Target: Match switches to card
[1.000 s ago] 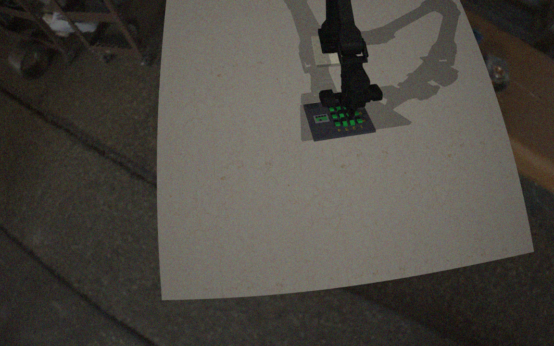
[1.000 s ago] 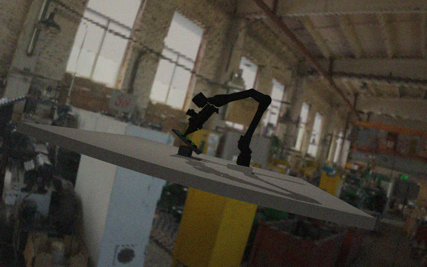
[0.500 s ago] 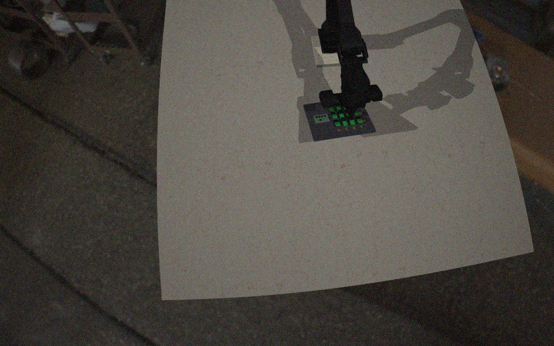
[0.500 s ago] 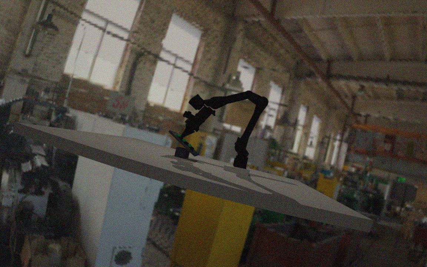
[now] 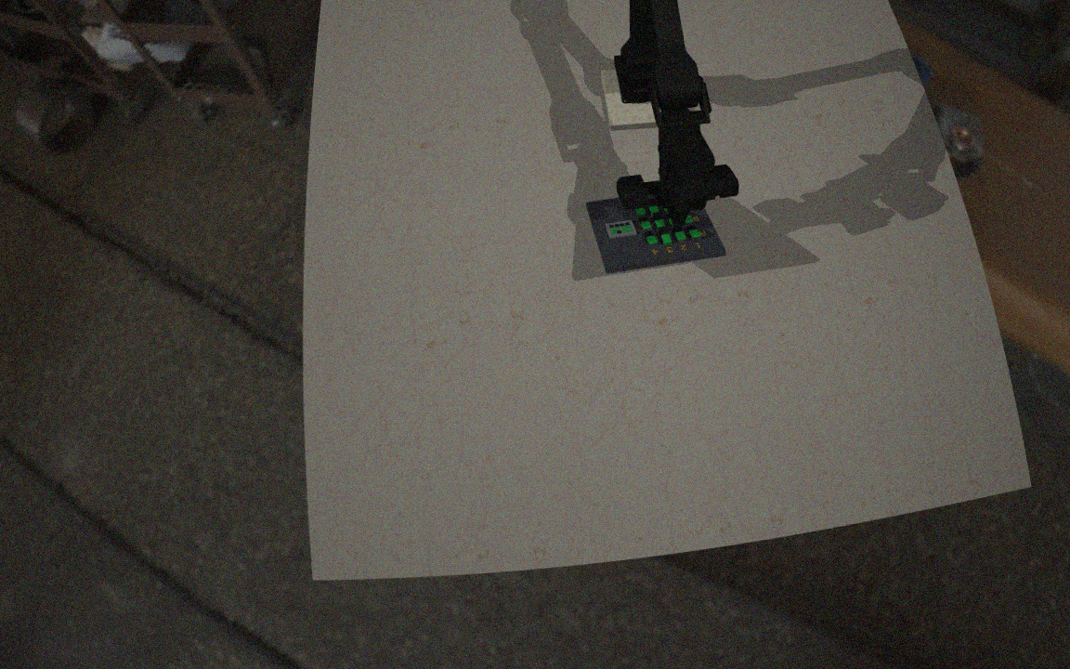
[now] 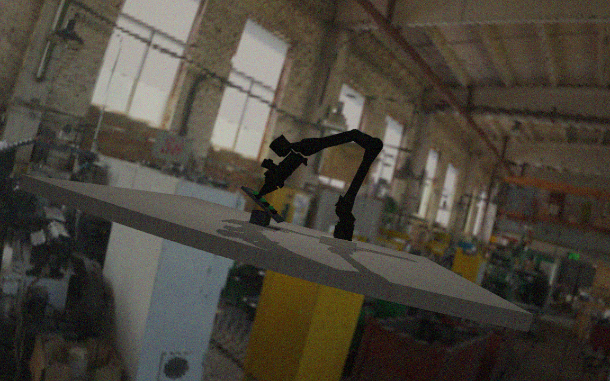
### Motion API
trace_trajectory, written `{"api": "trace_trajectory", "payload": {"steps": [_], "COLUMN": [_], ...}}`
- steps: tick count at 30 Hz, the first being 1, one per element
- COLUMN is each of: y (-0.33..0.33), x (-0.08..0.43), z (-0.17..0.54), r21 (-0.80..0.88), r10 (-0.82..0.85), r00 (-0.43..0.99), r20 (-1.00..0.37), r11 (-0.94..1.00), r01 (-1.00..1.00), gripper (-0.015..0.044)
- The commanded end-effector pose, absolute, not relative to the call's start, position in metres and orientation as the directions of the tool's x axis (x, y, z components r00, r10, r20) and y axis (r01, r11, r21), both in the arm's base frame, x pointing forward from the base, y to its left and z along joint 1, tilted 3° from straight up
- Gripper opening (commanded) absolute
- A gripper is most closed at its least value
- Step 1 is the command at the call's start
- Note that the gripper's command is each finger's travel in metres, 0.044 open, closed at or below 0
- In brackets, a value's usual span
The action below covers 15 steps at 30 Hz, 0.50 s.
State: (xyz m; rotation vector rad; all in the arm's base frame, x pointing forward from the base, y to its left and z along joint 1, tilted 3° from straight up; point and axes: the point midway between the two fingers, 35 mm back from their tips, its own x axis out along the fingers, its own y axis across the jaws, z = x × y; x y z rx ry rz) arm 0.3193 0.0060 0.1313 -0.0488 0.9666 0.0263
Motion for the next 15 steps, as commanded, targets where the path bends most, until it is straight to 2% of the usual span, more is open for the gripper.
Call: {"api": "trace_trajectory", "payload": {"steps": [1,6,10,15], "y": [0.006,0.006,0.005,-0.019], "x": [0.315,0.284,0.283,0.253], "z": [0.140,0.184,0.184,0.164], "r21": [-0.030,-0.029,-0.030,-0.033], "r10": [0.001,0.002,0.002,-0.001], "r00": [0.563,0.541,0.541,0.538], "r20": [-0.826,-0.841,-0.841,-0.843], "r11": [0.999,0.998,0.998,0.998], "r01": [-0.045,-0.050,-0.050,-0.050], "gripper": [0.0000,0.0000,0.0000,0.0000]}}
